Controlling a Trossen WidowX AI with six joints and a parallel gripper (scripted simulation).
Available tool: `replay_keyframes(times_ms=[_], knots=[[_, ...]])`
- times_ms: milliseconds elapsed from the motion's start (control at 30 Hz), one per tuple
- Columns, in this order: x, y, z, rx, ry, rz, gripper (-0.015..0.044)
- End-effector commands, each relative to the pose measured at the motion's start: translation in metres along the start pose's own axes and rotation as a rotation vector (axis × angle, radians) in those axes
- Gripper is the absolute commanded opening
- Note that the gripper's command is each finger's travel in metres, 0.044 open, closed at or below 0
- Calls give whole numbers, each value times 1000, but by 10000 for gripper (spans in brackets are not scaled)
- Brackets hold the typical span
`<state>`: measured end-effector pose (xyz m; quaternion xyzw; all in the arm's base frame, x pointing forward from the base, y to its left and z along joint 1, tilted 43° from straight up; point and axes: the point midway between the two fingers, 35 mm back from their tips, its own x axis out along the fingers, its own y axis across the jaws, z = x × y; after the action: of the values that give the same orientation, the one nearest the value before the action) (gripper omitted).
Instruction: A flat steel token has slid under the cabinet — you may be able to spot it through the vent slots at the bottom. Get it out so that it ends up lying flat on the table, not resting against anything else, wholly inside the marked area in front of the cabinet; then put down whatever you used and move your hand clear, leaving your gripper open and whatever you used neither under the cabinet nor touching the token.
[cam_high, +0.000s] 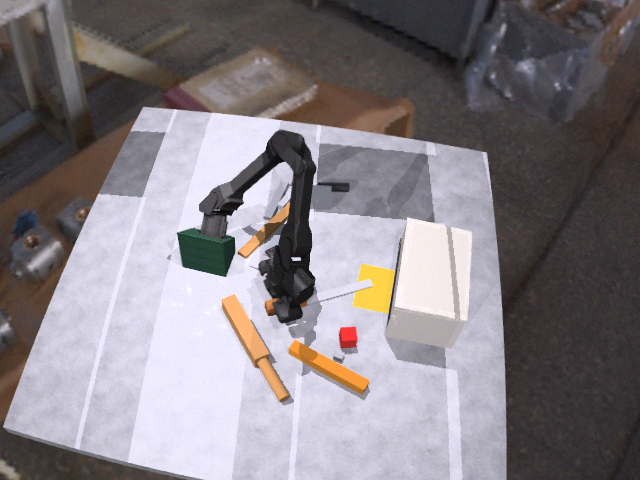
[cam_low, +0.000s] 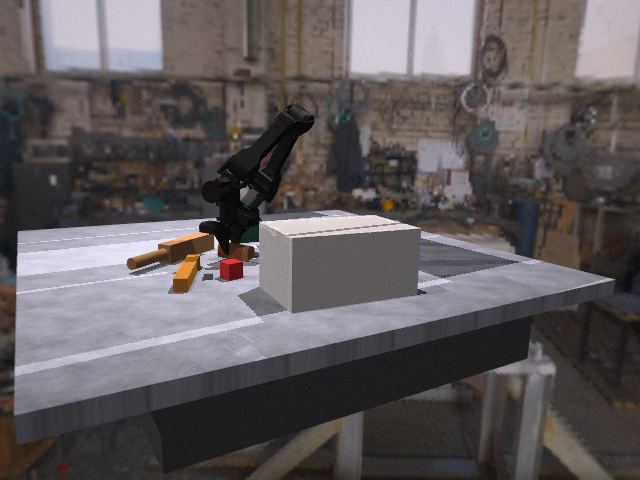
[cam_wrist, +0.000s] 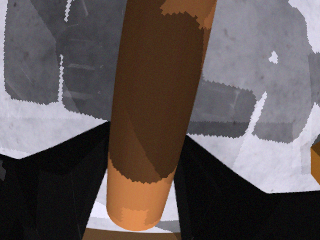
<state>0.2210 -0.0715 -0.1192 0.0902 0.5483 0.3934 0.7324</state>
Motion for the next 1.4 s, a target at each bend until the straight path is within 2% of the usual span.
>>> replay_keyframes(times_ms=[0, 1367], knots=[[-1, -3, 0, 38, -3, -7, 0], [-1, -4, -3, 368, -4, -6, 0]])
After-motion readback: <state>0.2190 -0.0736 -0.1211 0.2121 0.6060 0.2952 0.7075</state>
